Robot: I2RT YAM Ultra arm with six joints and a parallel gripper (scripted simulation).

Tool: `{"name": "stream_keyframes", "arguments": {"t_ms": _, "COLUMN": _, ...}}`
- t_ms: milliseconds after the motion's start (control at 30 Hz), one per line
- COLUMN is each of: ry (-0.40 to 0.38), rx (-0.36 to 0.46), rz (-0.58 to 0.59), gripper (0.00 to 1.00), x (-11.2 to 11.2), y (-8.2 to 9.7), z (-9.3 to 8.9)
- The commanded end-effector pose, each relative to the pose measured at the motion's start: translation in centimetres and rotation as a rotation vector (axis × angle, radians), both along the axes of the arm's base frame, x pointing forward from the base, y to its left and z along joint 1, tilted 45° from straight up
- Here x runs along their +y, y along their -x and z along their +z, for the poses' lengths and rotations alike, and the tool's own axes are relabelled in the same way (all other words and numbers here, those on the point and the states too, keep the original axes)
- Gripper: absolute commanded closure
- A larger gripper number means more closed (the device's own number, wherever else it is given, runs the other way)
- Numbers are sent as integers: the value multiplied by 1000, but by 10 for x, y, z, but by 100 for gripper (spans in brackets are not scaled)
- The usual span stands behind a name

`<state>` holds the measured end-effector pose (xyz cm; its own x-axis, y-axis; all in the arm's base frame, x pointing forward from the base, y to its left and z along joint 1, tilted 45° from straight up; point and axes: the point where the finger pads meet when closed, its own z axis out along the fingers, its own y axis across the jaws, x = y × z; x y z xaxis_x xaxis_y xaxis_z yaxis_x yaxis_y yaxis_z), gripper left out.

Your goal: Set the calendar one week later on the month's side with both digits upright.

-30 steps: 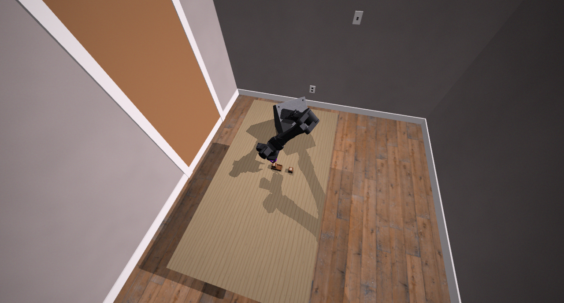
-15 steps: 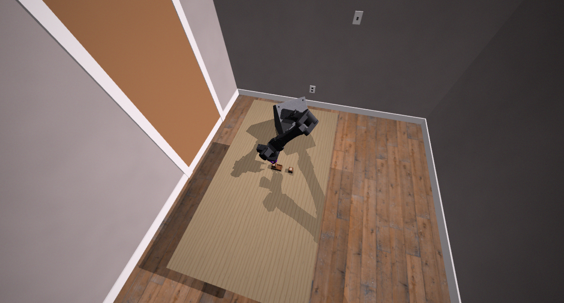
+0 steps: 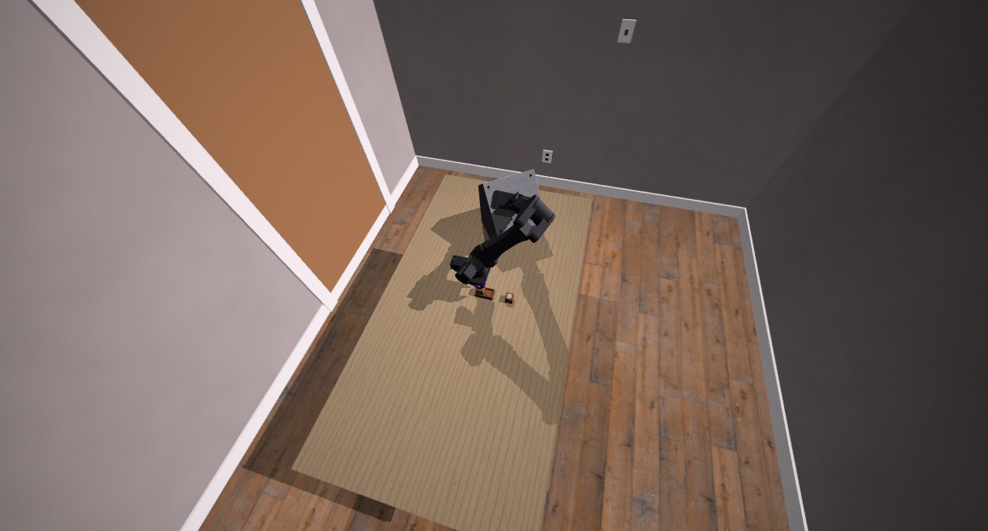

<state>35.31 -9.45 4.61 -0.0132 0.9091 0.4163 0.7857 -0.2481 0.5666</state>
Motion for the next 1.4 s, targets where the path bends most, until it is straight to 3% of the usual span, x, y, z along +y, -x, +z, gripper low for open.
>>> {"name": "stream_keyframes", "arguments": {"t_ms": 0, "ry": 16, "rx": -11, "rz": -18, "gripper": 53, "x": -5, "y": -4, "z": 0}}
{"name": "stream_keyframes", "arguments": {"t_ms": 433, "ry": 16, "rx": -11, "rz": -18, "gripper": 53, "x": -1, "y": -13, "z": -9}}
{"name": "stream_keyframes", "arguments": {"t_ms": 1367, "ry": 16, "rx": -11, "rz": -18, "gripper": 53, "x": -1, "y": -14, "z": -10}}
